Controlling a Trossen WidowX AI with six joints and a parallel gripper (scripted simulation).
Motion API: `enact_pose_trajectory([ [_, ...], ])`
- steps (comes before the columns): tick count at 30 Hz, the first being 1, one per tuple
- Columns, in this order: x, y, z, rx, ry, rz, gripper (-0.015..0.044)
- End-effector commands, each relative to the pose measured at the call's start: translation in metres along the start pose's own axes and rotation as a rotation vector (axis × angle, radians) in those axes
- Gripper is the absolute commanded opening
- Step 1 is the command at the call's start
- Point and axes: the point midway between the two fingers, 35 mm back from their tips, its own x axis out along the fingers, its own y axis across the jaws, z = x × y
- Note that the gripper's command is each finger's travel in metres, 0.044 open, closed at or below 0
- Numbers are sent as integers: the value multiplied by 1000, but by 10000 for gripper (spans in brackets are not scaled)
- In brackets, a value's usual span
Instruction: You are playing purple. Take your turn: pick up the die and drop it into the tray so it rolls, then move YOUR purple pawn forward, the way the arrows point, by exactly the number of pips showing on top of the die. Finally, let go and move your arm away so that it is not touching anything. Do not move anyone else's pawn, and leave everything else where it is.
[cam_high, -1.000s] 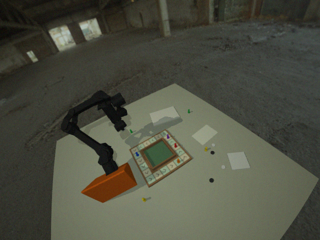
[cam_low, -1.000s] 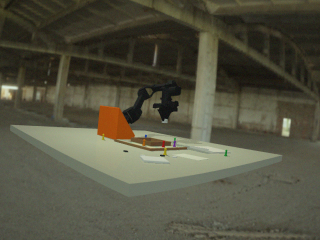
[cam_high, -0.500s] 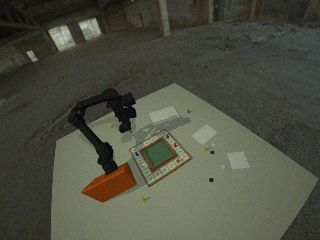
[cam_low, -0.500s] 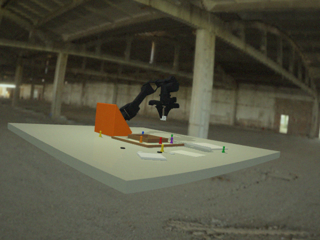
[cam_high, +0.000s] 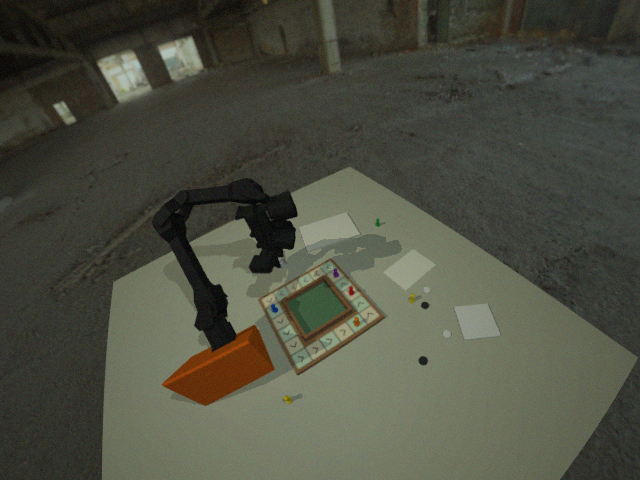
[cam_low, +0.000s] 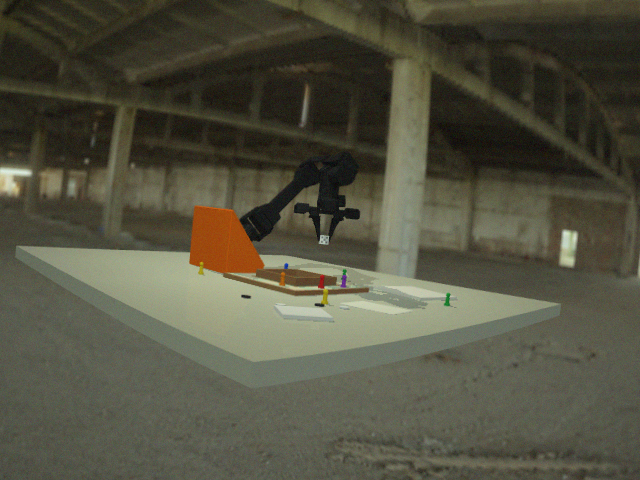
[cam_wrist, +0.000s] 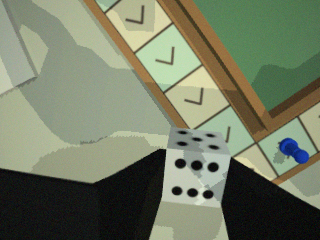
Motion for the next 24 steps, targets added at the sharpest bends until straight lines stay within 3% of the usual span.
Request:
enact_pose_trajectory([
  [1,5,-8,19,128,8,-9,0],
  [24,37,-71,102,804,60,-27,0],
])
